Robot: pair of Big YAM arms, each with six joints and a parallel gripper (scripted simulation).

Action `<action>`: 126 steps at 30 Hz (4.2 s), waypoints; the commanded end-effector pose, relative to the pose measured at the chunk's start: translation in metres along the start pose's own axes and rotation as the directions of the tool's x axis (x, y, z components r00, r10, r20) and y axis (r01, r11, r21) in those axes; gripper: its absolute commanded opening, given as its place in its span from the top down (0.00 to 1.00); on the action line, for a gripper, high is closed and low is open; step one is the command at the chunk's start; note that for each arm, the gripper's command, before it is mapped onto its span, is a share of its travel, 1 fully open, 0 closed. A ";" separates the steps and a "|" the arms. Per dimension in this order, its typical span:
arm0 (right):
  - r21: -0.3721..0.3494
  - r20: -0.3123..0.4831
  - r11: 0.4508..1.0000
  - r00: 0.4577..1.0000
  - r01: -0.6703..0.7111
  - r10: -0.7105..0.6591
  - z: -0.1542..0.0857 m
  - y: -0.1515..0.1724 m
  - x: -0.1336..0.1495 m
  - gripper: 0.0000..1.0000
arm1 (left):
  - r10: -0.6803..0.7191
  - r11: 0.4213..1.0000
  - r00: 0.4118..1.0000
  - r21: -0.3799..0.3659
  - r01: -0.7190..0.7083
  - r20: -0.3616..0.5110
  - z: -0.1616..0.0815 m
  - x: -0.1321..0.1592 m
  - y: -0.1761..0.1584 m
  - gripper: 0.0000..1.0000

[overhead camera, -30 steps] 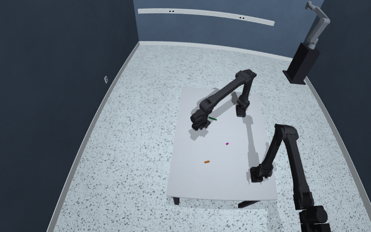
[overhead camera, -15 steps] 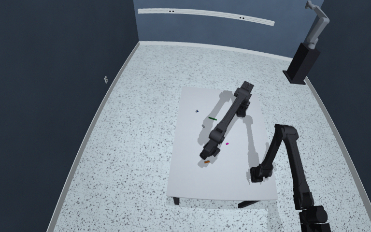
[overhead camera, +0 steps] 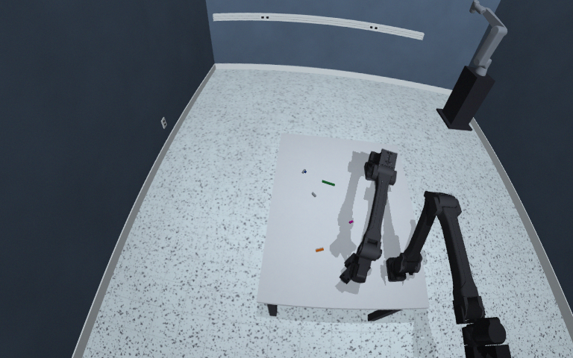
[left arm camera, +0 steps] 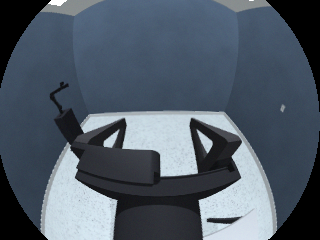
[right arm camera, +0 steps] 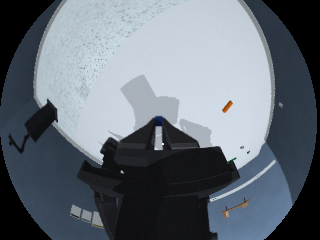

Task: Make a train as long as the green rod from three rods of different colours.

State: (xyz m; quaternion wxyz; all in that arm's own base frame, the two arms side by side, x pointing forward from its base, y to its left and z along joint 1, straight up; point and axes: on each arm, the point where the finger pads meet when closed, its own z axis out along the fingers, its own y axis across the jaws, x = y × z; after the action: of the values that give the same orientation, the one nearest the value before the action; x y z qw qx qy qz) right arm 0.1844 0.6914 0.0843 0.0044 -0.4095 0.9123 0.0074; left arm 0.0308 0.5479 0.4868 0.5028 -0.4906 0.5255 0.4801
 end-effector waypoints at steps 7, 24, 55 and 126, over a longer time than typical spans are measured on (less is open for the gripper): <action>-0.011 0.027 0.996 0.996 -0.085 0.085 -0.023 0.014 -0.015 0.96 | -0.011 1.000 0.999 -0.010 0.012 0.034 -0.004 -0.014 0.005 0.00; -0.034 0.062 0.997 0.996 -0.064 0.066 -0.052 0.024 -0.010 0.96 | -0.011 1.000 0.999 -0.010 0.012 0.034 -0.004 -0.014 0.005 0.00; -0.012 0.026 0.998 0.998 -0.065 0.065 0.066 0.023 -0.009 0.96 | -0.011 1.000 0.999 -0.010 0.012 0.034 -0.004 -0.014 0.005 0.00; -0.011 0.025 0.999 0.999 -0.032 0.032 0.067 0.032 -0.012 0.96 | -0.011 1.000 0.999 -0.010 0.012 0.034 -0.004 -0.014 0.005 0.00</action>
State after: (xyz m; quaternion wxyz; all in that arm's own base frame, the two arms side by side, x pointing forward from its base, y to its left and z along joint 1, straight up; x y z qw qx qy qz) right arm 0.1726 0.7047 -0.0006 -0.0004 -0.3862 0.9224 0.0003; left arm 0.0308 0.5479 0.4868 0.5028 -0.4906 0.5255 0.4801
